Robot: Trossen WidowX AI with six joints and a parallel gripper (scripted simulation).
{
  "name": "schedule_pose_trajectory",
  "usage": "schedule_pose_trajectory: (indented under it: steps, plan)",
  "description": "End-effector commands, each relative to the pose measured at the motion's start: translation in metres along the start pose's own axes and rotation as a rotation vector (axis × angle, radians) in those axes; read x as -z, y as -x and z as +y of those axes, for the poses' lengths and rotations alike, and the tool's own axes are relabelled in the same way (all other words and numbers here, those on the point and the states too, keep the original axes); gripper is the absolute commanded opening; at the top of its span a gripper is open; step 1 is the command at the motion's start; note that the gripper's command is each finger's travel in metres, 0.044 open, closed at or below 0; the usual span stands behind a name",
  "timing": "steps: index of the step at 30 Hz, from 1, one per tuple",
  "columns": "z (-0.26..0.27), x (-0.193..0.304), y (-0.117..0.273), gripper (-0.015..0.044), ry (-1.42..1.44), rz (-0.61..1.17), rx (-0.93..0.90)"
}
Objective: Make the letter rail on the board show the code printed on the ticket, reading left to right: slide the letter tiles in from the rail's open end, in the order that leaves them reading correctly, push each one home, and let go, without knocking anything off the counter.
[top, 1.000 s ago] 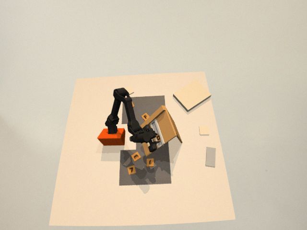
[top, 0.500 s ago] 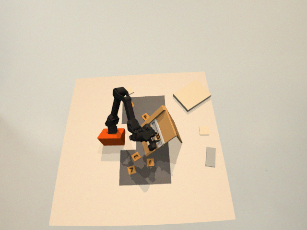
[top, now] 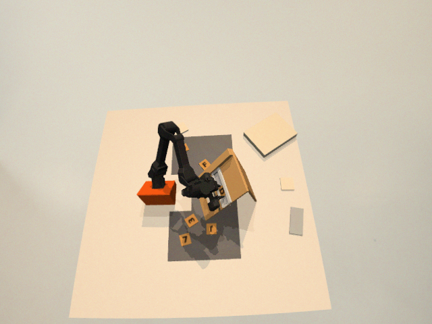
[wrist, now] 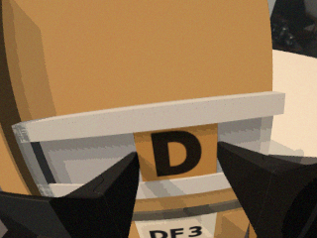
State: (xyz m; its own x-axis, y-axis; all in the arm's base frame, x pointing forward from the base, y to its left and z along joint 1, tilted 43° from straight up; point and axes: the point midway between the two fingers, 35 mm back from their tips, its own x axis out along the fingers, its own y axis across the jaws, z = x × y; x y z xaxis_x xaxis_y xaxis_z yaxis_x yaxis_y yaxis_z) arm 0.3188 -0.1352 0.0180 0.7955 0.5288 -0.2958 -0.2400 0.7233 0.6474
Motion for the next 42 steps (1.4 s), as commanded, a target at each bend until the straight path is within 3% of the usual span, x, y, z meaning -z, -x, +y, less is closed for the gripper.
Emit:
schedule_pose_trajectory:
  steps: [1, 42]
  plan:
    - [0.002, 0.000, 0.000, 0.0000, -0.001, 0.000, 0.004]
    - [0.024, 0.000, 0.000, 0.0000, -0.002, 0.000, 0.003]
